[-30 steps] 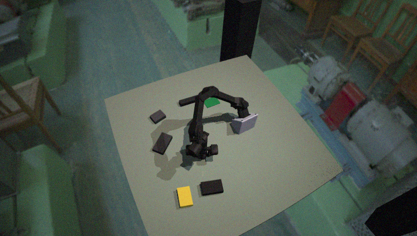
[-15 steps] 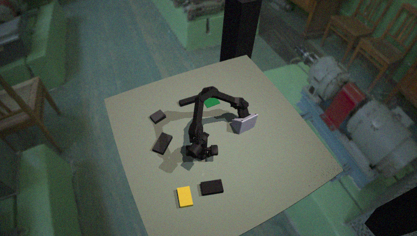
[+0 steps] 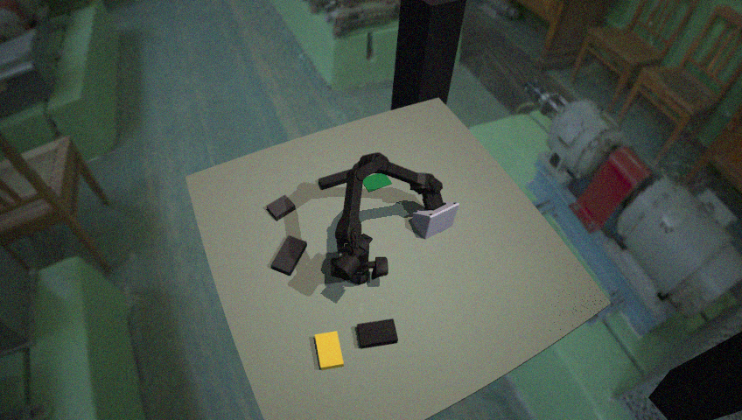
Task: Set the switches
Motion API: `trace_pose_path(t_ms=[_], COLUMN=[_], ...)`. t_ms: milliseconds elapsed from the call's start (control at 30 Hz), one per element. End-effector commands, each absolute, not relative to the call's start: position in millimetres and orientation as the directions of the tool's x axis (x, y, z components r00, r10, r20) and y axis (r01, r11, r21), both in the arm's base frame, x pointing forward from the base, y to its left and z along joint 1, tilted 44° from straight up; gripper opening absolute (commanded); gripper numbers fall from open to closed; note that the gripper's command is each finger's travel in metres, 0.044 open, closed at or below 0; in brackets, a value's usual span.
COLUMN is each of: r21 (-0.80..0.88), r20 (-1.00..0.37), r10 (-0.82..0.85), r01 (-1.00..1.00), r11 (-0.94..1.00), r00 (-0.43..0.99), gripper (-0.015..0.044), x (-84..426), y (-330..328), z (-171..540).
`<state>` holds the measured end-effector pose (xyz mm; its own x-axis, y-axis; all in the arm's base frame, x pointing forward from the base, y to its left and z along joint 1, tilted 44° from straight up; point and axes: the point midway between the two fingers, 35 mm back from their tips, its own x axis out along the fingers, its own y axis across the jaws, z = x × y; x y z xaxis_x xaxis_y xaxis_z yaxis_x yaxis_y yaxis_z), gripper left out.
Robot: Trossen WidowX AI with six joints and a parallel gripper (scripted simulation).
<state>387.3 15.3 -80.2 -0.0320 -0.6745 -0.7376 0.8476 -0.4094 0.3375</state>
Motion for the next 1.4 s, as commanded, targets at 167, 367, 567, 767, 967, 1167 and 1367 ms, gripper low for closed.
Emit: trace_pose_path(t_ms=[167, 367, 567, 767, 967, 1167, 1367], r21=[0.334, 0.334, 0.334, 0.334, 0.297, -0.053, -0.379], r20=[-0.736, -0.736, -0.736, -0.736, -0.738, -0.754, -0.769], r10=[-0.676, -0.676, -0.676, -0.676, -0.674, -0.654, -0.631], r01=[0.849, 0.849, 0.849, 0.849, 0.878, 0.998, 0.867], r11=[-0.409, -0.409, -0.409, -0.409, -0.376, -0.045, 0.324], r00=[-0.036, -0.036, -0.036, -0.036, -0.039, -0.069, -0.100], gripper=[0.0440, 0.0440, 0.0440, 0.0440, 0.0361, 0.0204, 0.0046], x=[358, 358, 358, 358, 359, 363, 367], y=[6, 6, 6, 6, 6, 8, 10], z=[-20, -20, -20, -20, -19, -16, -13])
